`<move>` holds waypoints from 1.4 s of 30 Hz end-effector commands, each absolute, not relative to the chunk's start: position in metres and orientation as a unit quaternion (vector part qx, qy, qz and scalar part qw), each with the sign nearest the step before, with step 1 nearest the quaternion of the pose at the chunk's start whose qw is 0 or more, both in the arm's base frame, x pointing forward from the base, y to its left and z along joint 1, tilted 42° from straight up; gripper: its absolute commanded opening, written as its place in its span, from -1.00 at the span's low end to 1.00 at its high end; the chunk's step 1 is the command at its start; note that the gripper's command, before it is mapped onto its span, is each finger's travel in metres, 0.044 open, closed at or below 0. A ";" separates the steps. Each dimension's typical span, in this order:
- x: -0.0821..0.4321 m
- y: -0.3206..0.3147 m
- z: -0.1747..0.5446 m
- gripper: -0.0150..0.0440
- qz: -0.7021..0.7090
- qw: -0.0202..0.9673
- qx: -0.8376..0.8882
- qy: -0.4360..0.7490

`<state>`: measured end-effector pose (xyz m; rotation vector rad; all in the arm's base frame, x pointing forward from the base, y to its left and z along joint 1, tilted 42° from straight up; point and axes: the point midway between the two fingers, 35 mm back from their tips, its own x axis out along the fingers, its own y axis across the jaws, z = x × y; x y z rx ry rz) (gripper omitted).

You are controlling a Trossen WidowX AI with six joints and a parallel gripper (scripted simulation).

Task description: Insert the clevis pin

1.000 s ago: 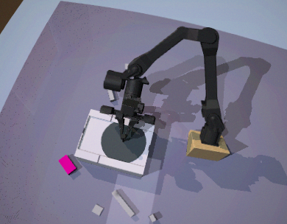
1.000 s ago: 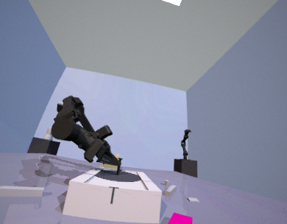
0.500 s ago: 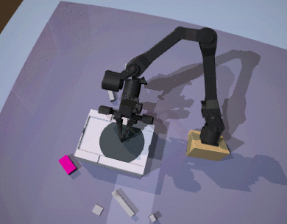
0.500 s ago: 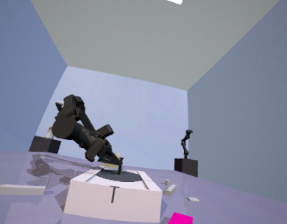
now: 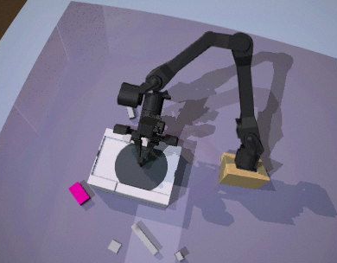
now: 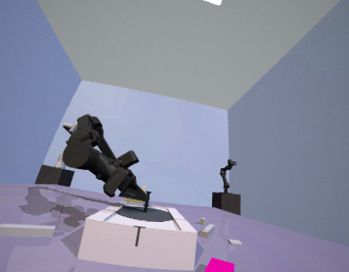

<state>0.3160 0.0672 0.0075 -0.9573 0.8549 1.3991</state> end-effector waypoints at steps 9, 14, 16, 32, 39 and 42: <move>0.322 0.068 0.007 -0.49 0.597 0.583 -0.411 0.367; 0.324 0.068 0.007 -0.49 0.597 0.583 -0.411 0.367; 0.324 0.068 0.007 -0.49 0.597 0.583 -0.411 0.367; 0.330 0.069 0.007 -0.49 0.597 0.583 -0.411 0.367; 0.333 0.070 0.007 -0.49 0.597 0.583 -0.412 0.367; 0.334 0.070 0.007 -0.49 0.597 0.583 -0.412 0.367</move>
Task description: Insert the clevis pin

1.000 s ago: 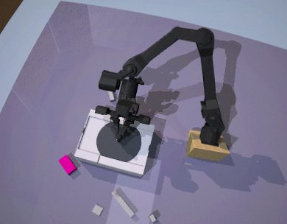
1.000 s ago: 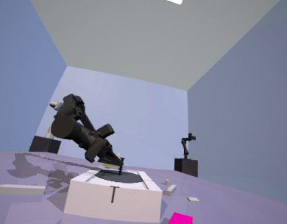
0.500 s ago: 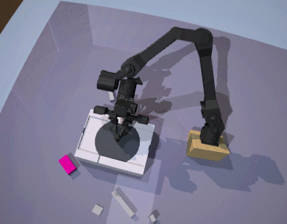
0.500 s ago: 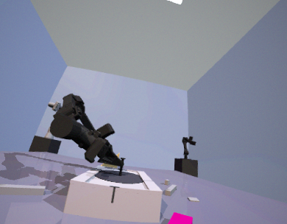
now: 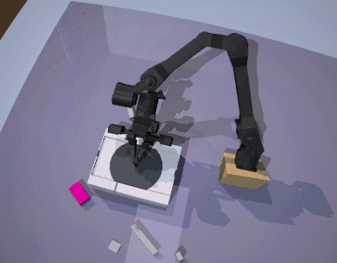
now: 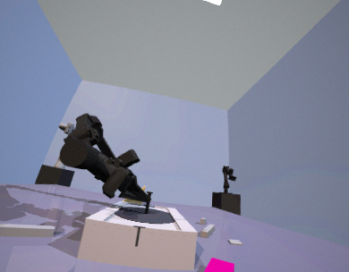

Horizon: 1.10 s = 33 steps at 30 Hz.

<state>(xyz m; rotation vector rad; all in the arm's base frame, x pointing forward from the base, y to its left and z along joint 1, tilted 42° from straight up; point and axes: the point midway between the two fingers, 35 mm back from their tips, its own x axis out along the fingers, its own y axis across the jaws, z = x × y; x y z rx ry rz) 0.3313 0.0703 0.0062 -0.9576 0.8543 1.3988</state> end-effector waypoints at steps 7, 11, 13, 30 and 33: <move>0.336 0.070 0.006 -0.49 0.597 0.583 -0.412 0.367; 0.337 0.070 0.006 -0.49 0.597 0.583 -0.412 0.367; 0.338 0.070 0.006 -0.49 0.597 0.583 -0.412 0.367; 0.344 0.071 0.007 -0.49 0.597 0.583 -0.412 0.367; 0.345 0.071 0.007 -0.49 0.597 0.583 -0.412 0.367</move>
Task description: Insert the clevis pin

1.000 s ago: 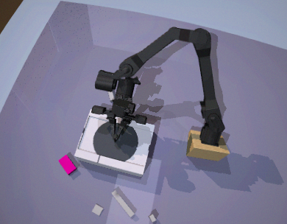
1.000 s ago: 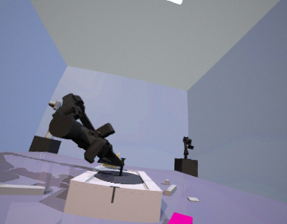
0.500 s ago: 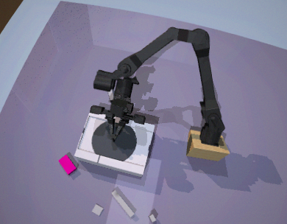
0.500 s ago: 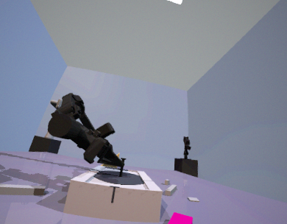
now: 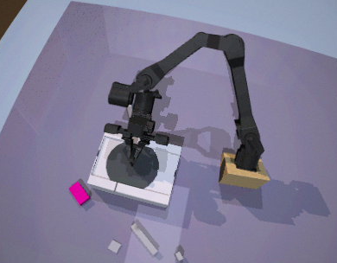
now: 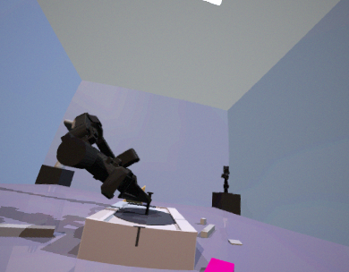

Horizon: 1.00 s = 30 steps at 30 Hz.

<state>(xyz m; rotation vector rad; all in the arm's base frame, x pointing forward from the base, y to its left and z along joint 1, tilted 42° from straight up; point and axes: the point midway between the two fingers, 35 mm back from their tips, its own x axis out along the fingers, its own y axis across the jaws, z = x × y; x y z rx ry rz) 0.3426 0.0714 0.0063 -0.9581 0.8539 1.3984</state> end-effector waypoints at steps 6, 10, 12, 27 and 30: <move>0.347 0.071 0.007 -0.49 0.597 0.583 -0.412 0.367; 0.348 0.071 0.007 -0.49 0.597 0.583 -0.412 0.367; 0.349 0.071 0.007 -0.49 0.597 0.583 -0.412 0.367; 0.353 0.071 0.008 -0.49 0.597 0.583 -0.412 0.367; 0.354 0.070 0.008 -0.49 0.597 0.583 -0.412 0.367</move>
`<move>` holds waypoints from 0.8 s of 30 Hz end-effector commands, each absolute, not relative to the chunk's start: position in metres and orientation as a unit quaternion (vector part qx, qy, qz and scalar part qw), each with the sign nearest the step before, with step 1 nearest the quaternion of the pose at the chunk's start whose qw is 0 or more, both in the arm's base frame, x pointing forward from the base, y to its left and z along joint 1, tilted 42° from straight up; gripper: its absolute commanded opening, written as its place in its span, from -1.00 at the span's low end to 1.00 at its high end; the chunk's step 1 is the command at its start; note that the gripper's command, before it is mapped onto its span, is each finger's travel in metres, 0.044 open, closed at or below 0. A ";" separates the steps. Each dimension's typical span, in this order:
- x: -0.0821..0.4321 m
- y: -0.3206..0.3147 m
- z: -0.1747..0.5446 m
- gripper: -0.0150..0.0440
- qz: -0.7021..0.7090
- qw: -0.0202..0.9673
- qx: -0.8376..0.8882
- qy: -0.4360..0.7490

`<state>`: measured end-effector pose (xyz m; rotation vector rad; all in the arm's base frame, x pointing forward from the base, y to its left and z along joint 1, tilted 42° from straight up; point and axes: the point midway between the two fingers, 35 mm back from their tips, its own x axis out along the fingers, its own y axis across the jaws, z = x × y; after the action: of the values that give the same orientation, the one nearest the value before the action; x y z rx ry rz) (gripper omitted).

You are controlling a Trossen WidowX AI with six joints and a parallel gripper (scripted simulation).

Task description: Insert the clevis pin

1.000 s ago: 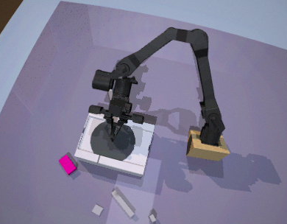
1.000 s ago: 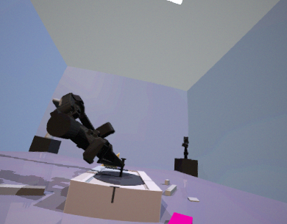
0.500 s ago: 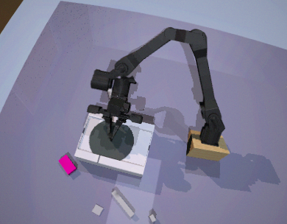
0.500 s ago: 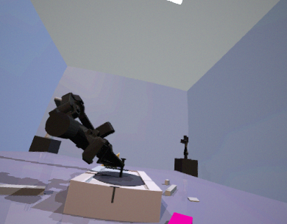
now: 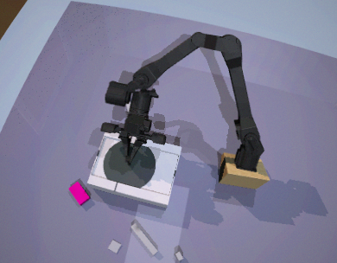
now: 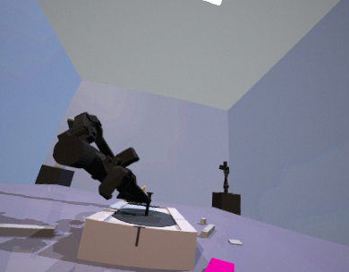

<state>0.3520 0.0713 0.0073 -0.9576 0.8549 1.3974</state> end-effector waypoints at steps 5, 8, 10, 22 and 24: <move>0.356 0.070 0.008 -0.49 0.597 0.583 -0.412 0.367; 0.357 0.070 0.009 -0.49 0.597 0.583 -0.412 0.366; 0.357 0.070 0.009 -0.49 0.597 0.583 -0.412 0.366; 0.361 0.069 0.010 -0.49 0.597 0.583 -0.412 0.366; 0.361 0.069 0.010 -0.49 0.597 0.583 -0.412 0.366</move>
<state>0.3590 0.0702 0.0090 -0.9554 0.8571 1.3949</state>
